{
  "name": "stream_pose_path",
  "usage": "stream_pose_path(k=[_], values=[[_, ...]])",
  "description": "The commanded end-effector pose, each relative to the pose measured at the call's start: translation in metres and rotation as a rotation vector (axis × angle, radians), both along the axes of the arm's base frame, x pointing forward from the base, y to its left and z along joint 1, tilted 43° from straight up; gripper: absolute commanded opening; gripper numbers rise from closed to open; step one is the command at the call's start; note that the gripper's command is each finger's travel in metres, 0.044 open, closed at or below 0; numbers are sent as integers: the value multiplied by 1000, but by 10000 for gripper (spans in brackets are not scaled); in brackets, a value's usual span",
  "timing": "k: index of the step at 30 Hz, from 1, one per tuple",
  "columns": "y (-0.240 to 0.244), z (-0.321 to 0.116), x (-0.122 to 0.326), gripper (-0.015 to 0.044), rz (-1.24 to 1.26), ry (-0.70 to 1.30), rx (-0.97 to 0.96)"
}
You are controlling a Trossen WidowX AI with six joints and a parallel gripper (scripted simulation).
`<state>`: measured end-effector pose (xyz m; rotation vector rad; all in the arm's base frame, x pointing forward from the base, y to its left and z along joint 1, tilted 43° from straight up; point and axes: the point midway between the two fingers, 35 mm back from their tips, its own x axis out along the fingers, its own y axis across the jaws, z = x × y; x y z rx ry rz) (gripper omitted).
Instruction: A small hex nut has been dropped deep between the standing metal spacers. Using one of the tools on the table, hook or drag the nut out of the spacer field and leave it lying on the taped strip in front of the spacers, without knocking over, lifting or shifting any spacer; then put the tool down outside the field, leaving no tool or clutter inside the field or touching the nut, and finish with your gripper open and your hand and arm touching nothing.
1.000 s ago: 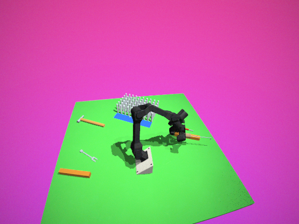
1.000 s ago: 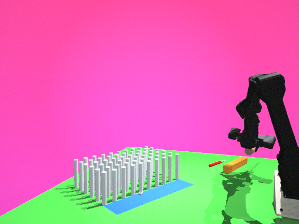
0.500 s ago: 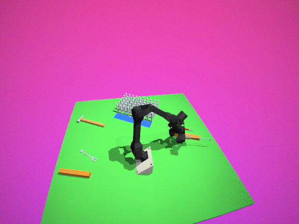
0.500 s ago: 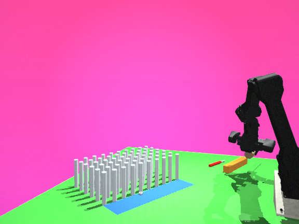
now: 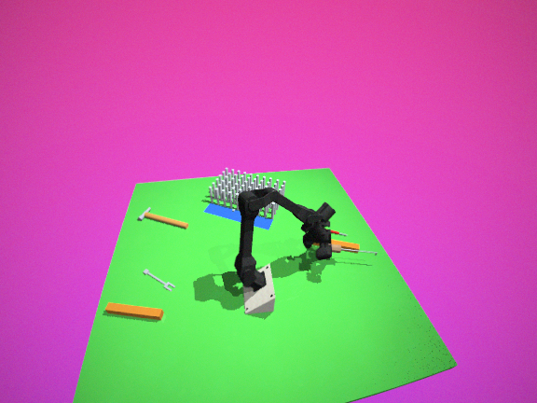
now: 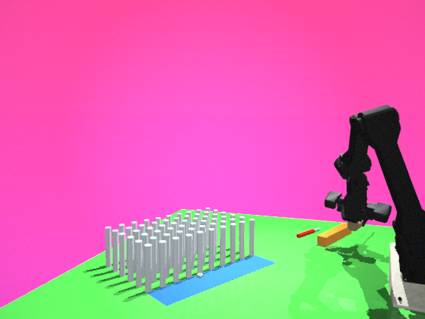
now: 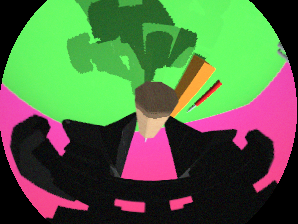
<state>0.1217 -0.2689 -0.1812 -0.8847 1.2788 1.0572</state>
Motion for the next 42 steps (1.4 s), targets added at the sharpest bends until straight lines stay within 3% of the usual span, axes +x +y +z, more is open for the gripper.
stream_pose_path(k=[1,42], values=[[3,-3,0,0,-4,-2,-2],[35,-29,-2,0,-4,-2,-1]])
